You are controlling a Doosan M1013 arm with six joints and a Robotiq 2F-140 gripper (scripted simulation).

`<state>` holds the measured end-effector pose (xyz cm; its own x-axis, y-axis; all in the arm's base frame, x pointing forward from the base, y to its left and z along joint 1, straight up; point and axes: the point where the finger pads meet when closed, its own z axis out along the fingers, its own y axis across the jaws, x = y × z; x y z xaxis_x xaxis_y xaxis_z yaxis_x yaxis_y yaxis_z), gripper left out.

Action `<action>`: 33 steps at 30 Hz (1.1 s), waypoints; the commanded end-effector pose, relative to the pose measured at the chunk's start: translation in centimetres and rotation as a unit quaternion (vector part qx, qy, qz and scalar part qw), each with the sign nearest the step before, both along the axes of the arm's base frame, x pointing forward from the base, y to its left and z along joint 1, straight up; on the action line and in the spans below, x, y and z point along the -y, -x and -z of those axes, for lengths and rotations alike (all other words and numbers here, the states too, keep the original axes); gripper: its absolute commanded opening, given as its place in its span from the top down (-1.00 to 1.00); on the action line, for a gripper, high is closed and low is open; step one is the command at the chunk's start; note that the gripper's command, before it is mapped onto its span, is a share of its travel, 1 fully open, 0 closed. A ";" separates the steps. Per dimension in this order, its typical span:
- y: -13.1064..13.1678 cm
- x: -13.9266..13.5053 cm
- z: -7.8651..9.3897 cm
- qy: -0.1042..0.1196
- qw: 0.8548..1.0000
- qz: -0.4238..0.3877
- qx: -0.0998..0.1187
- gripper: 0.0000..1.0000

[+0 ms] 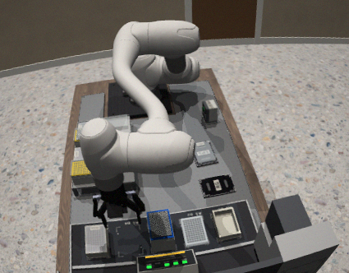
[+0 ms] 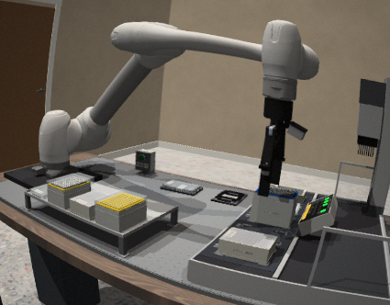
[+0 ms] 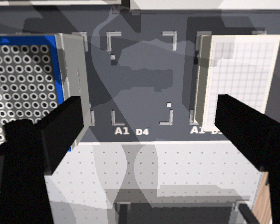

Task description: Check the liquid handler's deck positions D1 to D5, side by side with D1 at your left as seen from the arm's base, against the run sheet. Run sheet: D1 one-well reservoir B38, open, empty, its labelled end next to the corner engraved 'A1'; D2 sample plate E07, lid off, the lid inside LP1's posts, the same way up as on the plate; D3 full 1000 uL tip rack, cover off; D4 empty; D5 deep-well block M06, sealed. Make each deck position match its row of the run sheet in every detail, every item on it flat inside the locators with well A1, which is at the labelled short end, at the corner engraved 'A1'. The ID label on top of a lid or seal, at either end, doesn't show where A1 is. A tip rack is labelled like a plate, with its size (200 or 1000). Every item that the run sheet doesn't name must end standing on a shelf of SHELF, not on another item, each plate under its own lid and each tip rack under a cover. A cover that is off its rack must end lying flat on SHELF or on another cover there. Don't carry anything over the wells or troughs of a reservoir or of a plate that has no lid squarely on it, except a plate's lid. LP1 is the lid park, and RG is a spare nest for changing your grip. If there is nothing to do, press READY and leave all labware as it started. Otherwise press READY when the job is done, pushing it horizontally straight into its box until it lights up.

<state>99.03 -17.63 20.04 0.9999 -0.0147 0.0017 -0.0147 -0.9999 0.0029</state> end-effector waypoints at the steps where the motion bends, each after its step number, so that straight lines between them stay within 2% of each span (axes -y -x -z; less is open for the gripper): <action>1: 0.0 -0.3 0.0 -0.001 1.000 0.001 0.001 -0.59; 24: 0.0 -0.3 0.0 -0.001 1.000 0.001 0.001 -0.59; 31: -0.1 -4.1 -0.1 -0.001 1.000 0.002 0.002 -0.59; 33: -0.1 -4.1 -0.1 -0.001 1.000 0.002 0.002 -0.59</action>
<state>99.06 -14.39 20.04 0.9999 -0.0162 0.0018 -0.0162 -0.9999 0.0028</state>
